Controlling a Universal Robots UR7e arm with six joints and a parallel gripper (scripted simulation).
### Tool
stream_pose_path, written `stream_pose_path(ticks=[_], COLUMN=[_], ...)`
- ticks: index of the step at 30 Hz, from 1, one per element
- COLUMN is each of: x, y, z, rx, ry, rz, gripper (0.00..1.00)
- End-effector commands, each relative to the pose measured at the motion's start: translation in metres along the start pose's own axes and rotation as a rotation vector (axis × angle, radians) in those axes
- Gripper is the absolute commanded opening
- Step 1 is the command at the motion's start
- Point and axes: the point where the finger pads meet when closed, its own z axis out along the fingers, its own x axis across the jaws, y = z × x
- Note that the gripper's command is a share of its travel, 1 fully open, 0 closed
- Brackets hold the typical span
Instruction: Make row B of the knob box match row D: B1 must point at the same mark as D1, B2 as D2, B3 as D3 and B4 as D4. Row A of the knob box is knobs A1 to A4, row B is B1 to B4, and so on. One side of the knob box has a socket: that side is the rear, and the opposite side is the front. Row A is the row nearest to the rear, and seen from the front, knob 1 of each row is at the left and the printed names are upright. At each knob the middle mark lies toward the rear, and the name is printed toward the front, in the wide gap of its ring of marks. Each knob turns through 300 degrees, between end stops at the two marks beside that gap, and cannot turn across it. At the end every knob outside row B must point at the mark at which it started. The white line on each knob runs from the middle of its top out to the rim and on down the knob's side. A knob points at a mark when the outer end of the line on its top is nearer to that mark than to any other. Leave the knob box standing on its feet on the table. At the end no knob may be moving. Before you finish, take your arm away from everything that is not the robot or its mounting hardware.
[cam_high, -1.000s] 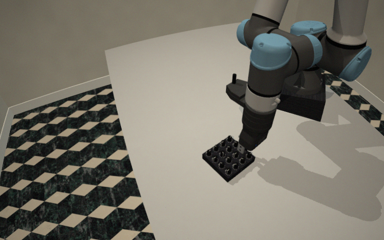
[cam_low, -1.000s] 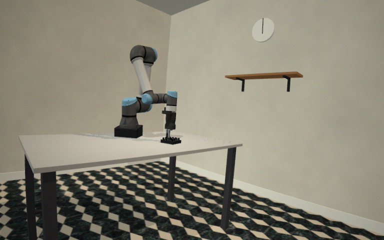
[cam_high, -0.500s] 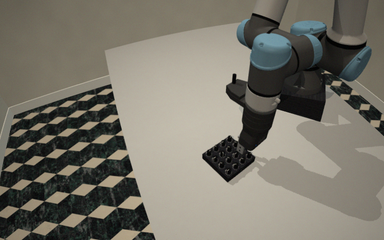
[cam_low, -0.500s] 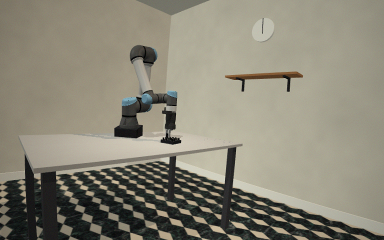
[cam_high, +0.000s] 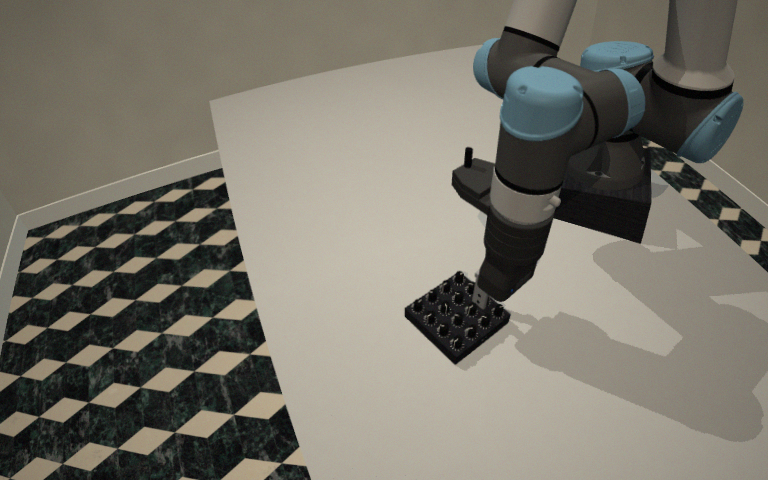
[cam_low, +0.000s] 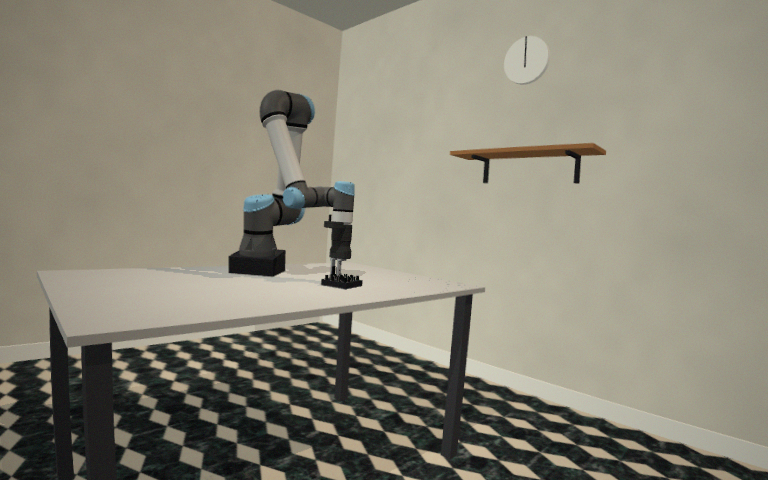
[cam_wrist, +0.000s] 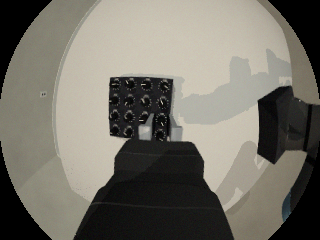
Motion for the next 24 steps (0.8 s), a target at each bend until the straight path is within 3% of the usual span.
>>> stream_pose_path(ticks=[1,10,24], x=[0.000,0.000,0.000], y=[0.000,0.000,0.000], z=[0.000,-0.003,-0.032], rx=[0.000,0.000,0.000], ry=[-0.001,-0.001,-0.001], rz=[0.000,0.000,0.000], gripper=[0.46,0.46,0.46])
